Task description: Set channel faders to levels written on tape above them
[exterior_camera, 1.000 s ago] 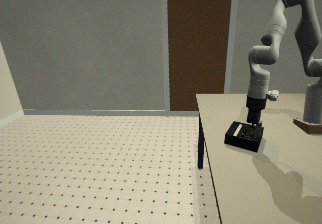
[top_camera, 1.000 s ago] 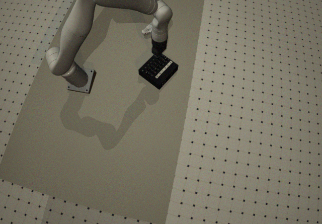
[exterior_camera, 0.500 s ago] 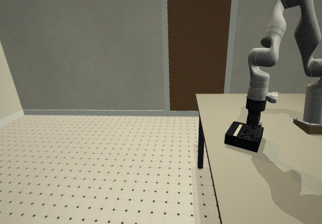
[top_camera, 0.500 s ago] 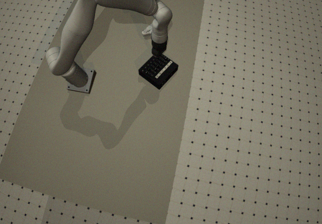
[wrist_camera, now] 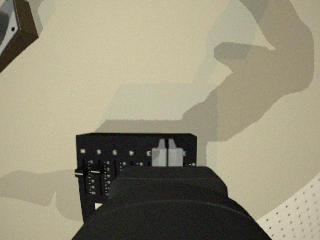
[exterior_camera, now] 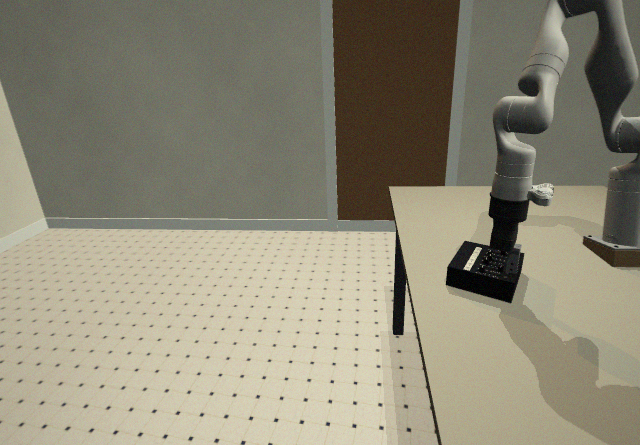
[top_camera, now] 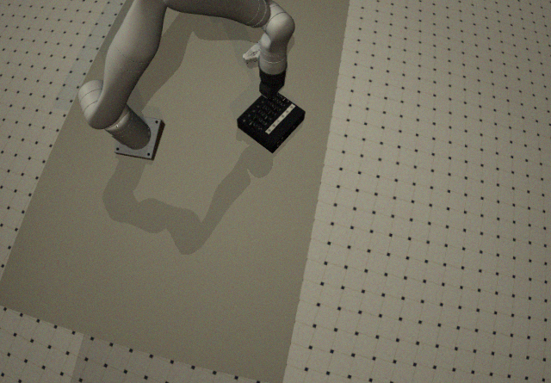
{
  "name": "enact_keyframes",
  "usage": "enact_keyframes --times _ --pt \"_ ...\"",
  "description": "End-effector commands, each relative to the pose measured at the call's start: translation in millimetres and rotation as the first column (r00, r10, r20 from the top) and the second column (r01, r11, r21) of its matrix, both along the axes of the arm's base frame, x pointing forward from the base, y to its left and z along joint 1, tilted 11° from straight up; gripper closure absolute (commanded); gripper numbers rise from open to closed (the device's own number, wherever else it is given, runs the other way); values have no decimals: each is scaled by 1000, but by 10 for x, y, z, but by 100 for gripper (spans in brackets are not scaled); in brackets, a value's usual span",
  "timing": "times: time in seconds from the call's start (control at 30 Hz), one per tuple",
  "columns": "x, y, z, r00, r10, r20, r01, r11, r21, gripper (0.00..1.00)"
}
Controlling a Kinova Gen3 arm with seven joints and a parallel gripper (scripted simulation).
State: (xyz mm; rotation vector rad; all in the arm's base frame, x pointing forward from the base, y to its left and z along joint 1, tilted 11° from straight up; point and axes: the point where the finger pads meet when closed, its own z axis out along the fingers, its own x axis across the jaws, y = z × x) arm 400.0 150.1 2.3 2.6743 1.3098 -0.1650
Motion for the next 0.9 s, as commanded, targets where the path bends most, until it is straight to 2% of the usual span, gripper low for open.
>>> enact_keyframes --times 0.0,0.87 --pt "6 5 7 1000 0 2 0 1000 1 100" --pt "26 -11 9 1000 0 2 0 1000 1 100"
